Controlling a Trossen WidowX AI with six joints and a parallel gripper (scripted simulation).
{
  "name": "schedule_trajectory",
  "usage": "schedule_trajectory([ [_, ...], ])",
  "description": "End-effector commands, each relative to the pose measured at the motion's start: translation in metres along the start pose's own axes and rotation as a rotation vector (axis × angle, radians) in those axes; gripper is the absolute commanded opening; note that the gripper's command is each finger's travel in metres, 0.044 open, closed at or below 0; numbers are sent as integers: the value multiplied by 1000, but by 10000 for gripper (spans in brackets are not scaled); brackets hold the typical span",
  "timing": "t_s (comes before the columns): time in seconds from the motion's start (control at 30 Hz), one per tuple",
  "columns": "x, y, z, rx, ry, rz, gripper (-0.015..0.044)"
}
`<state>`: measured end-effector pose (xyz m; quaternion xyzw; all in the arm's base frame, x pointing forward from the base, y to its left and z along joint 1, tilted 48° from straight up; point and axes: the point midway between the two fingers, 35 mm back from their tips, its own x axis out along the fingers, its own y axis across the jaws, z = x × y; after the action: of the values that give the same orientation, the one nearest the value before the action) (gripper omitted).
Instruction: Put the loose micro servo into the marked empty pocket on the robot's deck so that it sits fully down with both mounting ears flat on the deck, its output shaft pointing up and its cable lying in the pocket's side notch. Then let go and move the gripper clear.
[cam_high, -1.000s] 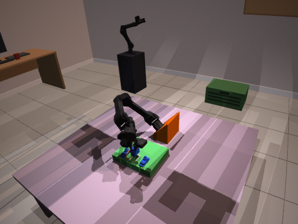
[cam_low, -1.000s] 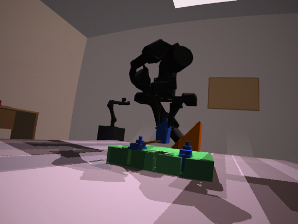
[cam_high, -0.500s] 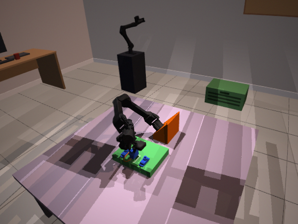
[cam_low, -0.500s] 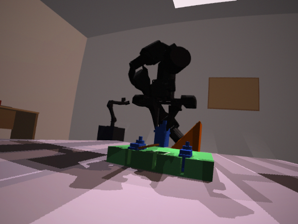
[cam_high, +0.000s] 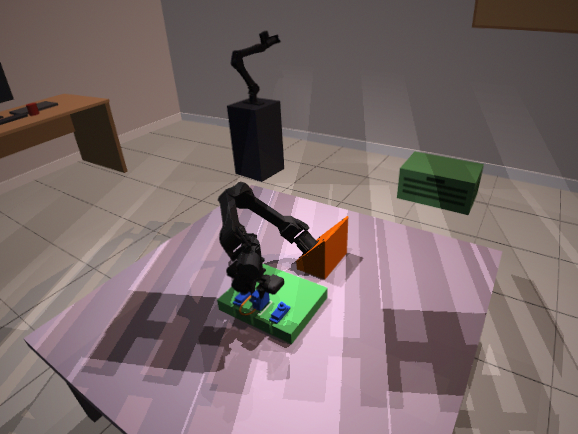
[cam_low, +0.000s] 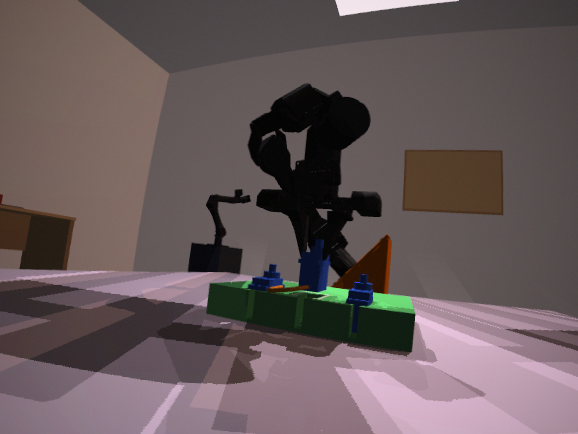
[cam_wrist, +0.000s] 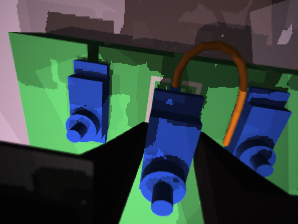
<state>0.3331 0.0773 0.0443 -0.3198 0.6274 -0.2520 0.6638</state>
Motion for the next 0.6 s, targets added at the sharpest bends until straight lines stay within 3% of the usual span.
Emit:
schedule_trajectory([
  [0.0, 1, -1, 0, -3, -5, -3, 0],
  [0.57, 18, -1, 0, -3, -5, -4, 0],
])
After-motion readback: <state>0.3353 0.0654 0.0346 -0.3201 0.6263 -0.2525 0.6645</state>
